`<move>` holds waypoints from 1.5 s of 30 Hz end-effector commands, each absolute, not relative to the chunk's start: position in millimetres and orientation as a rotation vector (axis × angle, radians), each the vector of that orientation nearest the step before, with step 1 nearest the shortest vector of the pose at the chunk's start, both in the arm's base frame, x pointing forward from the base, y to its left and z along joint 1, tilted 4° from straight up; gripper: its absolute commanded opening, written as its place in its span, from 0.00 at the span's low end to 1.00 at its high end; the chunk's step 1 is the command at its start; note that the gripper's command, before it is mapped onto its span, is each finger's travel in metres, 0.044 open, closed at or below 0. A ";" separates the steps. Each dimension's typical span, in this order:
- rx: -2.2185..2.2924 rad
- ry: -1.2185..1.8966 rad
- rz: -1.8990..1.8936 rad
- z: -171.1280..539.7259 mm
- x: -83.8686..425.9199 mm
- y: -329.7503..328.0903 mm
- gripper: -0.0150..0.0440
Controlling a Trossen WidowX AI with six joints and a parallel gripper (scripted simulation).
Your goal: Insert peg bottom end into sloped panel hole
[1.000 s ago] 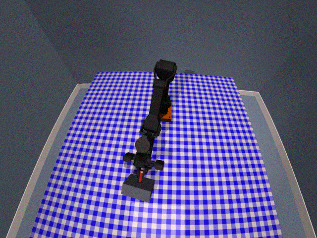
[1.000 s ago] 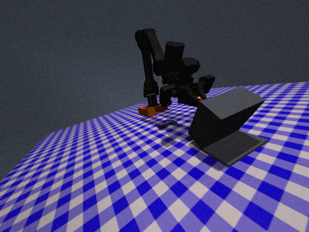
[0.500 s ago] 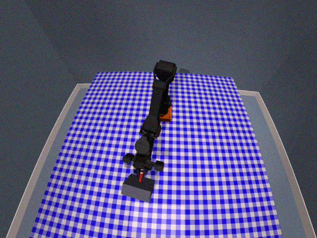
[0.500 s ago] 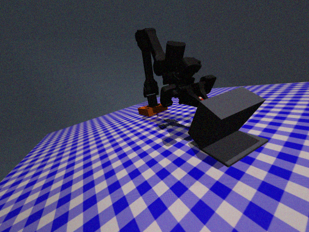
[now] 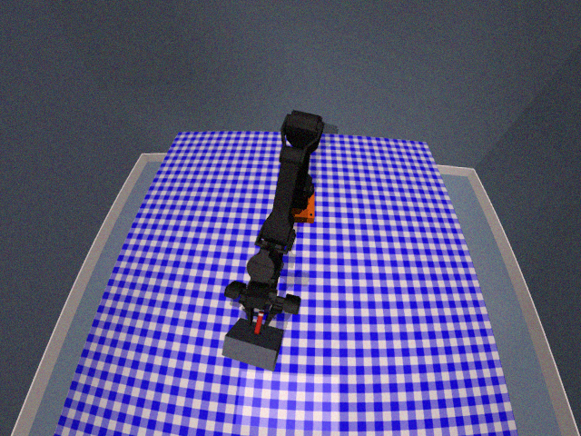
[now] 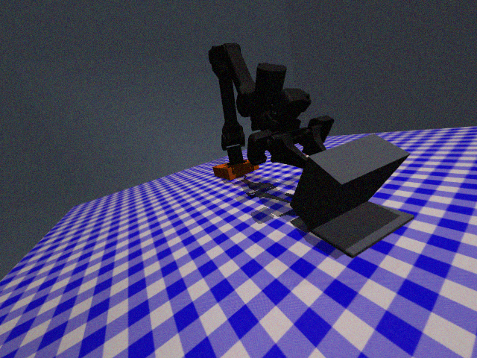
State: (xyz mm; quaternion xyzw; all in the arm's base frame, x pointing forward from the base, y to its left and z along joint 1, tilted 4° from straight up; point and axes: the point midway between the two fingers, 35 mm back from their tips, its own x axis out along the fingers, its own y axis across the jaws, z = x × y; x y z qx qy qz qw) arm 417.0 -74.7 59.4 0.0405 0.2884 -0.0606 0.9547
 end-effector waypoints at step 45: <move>0.082 0.579 -0.127 85.9 386.5 -72.0 1.00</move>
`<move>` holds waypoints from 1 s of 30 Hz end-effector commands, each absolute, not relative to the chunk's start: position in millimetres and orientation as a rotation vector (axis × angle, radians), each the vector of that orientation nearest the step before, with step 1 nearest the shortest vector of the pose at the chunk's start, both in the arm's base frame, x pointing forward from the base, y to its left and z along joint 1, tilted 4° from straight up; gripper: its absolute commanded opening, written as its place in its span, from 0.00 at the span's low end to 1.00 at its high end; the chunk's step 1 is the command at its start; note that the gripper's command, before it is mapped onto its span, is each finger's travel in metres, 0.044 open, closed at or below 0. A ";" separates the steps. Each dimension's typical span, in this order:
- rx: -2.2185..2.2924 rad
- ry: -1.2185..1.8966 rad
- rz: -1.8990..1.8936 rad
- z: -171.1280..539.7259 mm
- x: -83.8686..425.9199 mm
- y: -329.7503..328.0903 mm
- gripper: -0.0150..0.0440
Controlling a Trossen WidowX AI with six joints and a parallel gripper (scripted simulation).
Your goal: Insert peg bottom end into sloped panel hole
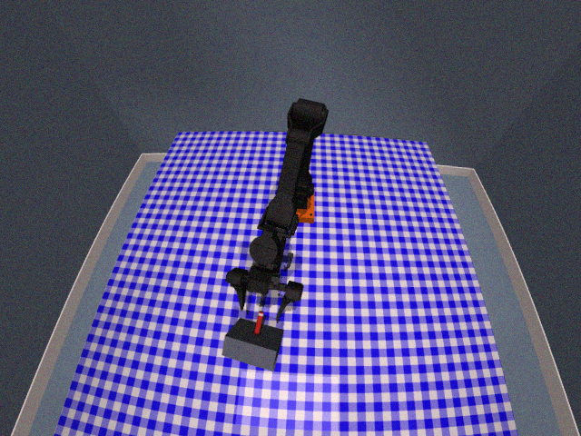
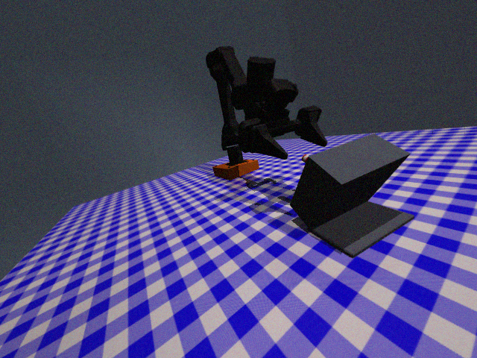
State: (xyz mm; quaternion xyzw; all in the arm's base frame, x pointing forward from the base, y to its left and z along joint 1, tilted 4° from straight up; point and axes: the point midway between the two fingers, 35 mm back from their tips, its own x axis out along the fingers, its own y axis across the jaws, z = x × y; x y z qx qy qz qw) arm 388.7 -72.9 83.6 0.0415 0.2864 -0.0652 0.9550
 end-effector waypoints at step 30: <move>0.082 0.575 -0.130 103.1 363.4 -70.1 1.00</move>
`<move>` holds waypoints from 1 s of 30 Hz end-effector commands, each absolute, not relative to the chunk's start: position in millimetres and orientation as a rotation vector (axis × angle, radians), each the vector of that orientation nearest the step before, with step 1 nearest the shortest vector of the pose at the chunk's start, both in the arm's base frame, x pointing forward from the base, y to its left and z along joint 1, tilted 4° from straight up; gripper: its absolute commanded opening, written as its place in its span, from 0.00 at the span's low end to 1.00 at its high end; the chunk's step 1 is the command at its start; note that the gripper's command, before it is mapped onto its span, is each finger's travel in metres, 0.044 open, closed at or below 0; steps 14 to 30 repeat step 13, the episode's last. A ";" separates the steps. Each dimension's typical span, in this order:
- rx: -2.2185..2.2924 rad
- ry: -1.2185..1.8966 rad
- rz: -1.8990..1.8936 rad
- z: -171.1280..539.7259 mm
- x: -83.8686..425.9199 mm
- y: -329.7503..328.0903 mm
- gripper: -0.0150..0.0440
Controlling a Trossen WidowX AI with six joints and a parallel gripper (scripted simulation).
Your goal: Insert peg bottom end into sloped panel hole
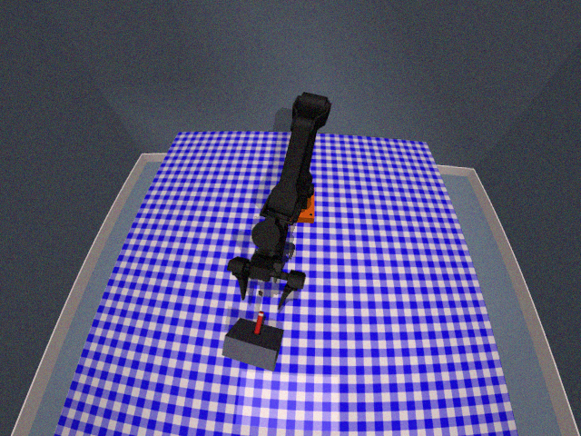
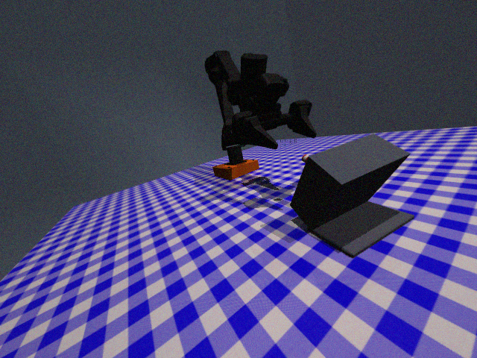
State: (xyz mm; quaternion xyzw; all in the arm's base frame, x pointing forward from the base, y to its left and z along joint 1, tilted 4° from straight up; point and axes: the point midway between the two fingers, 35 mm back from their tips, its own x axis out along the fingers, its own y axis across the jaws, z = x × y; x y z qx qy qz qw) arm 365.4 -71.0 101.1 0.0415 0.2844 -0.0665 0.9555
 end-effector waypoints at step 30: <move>0.082 0.573 -0.131 109.7 353.2 -69.4 1.00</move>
